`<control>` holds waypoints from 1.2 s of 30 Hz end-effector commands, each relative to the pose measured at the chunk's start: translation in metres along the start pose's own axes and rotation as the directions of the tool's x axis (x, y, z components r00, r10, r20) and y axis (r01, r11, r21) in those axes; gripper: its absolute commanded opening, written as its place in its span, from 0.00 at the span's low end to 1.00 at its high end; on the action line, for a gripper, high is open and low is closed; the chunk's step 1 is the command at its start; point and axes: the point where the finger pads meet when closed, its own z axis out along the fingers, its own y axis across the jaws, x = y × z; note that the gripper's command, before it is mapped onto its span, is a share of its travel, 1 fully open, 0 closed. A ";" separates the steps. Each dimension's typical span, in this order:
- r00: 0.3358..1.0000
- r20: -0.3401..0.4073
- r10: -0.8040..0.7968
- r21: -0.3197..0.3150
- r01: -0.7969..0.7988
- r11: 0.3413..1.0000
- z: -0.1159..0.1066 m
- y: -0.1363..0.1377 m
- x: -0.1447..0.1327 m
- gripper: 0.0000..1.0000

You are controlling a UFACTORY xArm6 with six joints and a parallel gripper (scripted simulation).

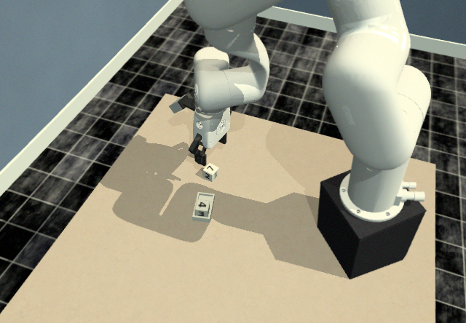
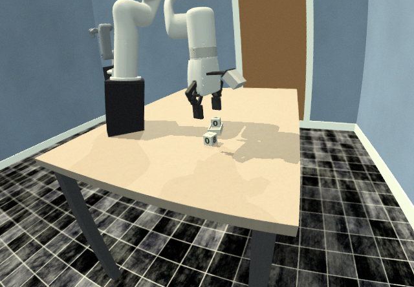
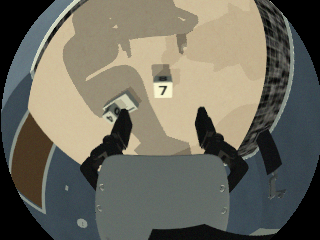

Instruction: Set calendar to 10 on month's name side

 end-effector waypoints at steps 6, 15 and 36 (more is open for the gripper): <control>1.000 -0.004 -0.003 0.001 0.003 1.000 -0.001 0.000 0.001 1.00; 0.995 -0.004 -0.099 0.000 0.099 0.995 -0.001 0.000 0.001 1.00; 0.746 -0.003 -0.665 -0.002 0.665 0.747 -0.002 0.000 0.001 1.00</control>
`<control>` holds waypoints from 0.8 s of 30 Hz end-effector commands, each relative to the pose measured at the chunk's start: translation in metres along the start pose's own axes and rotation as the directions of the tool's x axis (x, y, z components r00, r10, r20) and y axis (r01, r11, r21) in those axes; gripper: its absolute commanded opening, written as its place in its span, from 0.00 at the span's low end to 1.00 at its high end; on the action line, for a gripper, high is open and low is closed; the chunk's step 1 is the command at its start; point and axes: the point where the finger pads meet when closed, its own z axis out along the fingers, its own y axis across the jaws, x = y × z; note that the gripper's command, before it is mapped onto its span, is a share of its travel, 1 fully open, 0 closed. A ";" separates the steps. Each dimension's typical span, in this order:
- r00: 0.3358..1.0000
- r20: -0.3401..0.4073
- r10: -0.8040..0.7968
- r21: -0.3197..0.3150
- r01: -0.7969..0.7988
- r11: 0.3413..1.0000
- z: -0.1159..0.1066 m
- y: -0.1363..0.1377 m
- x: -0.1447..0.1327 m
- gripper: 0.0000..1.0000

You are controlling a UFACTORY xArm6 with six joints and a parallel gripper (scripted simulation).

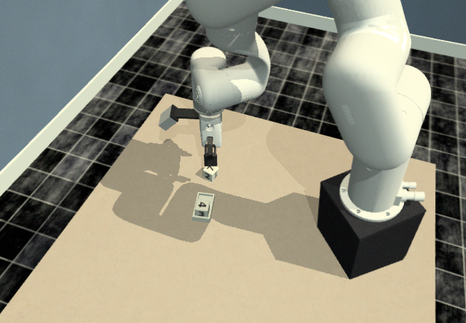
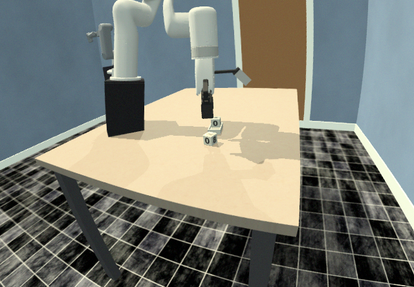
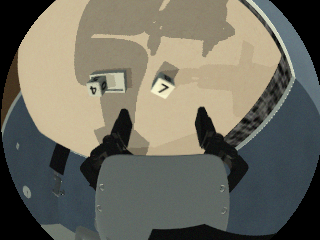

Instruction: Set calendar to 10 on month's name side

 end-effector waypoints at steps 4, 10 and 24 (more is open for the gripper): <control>0.964 -0.028 -0.265 -0.001 0.265 0.964 -0.001 0.001 0.001 1.00; 0.902 -0.027 -0.431 -0.006 0.431 0.902 -0.002 0.001 0.001 1.00; 0.665 -0.023 -0.747 -0.016 0.747 0.665 -0.003 0.001 0.001 1.00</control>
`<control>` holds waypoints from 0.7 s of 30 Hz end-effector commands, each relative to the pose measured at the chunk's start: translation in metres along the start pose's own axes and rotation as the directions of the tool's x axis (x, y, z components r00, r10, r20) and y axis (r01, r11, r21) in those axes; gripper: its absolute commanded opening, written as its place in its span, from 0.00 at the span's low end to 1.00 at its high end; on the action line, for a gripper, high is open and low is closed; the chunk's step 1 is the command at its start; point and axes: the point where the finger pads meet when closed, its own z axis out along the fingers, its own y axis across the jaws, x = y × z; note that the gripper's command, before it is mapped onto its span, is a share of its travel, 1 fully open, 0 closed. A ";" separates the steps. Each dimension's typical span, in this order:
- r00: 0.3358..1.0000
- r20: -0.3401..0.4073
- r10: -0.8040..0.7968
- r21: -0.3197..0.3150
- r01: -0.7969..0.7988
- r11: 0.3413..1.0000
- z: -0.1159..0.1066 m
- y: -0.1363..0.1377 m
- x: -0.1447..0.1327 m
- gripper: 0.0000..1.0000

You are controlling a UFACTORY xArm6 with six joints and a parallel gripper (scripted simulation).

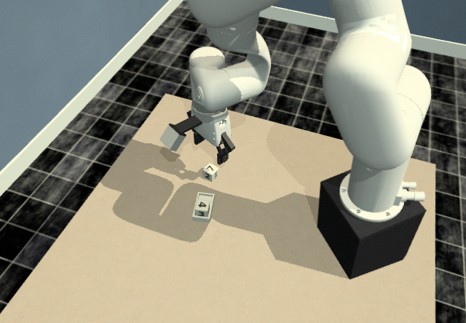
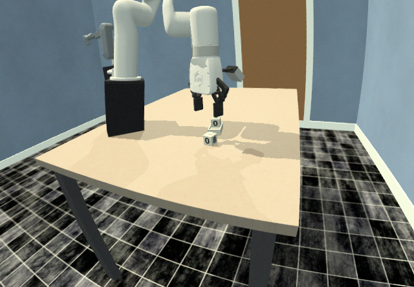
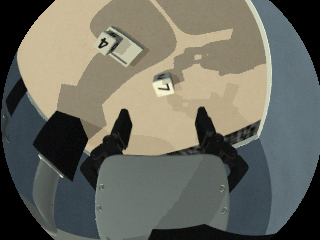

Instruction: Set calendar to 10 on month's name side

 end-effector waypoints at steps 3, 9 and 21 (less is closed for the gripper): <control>0.972 -0.031 -0.232 -0.022 0.231 0.973 -0.001 0.001 0.000 1.00; 0.918 -0.027 -0.396 -0.027 0.395 0.918 -0.002 0.001 0.000 1.00; 0.735 -0.016 -0.677 -0.034 0.677 0.735 -0.002 0.001 0.000 1.00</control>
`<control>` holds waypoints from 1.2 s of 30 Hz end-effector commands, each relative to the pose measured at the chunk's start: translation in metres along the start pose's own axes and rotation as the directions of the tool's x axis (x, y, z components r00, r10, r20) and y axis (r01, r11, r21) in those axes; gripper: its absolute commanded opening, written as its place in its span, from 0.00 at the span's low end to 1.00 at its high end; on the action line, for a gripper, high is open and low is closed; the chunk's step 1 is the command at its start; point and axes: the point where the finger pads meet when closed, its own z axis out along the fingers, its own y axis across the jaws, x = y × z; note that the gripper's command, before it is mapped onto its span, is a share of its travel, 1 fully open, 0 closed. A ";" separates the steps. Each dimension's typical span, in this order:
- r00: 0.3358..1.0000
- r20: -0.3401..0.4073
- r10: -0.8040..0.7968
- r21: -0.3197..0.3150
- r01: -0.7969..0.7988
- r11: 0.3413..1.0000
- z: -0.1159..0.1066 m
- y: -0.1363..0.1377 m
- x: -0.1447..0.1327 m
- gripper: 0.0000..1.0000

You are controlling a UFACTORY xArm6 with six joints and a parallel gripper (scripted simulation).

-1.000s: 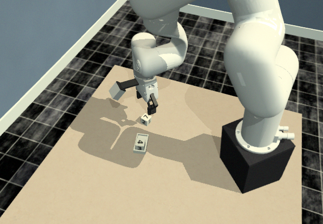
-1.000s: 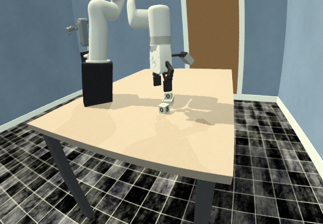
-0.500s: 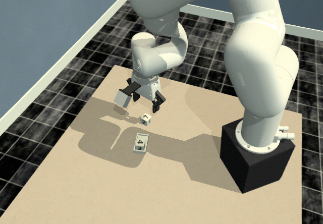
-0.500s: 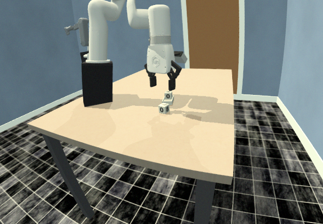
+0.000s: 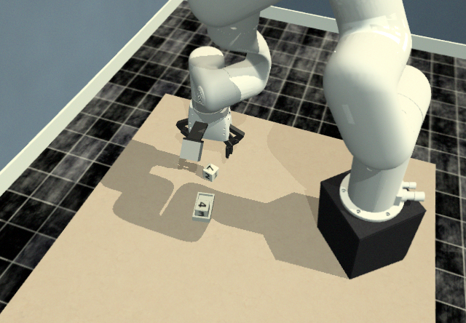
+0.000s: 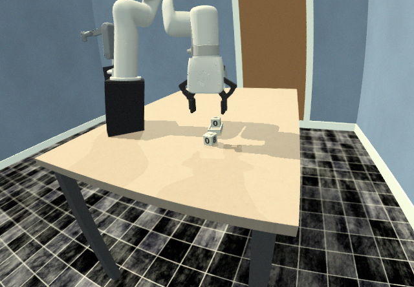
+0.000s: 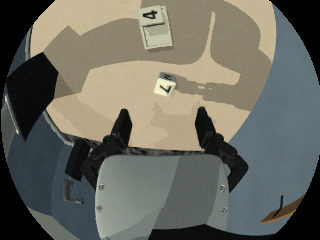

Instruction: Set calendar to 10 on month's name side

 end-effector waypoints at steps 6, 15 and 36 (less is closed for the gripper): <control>0.957 -0.013 -0.289 -0.040 0.288 0.957 -0.001 0.001 0.000 1.00; 0.843 -0.002 -0.539 -0.042 0.538 0.842 -0.002 0.001 0.000 1.00; 0.438 0.020 -0.899 -0.036 0.899 0.437 -0.003 0.001 0.000 1.00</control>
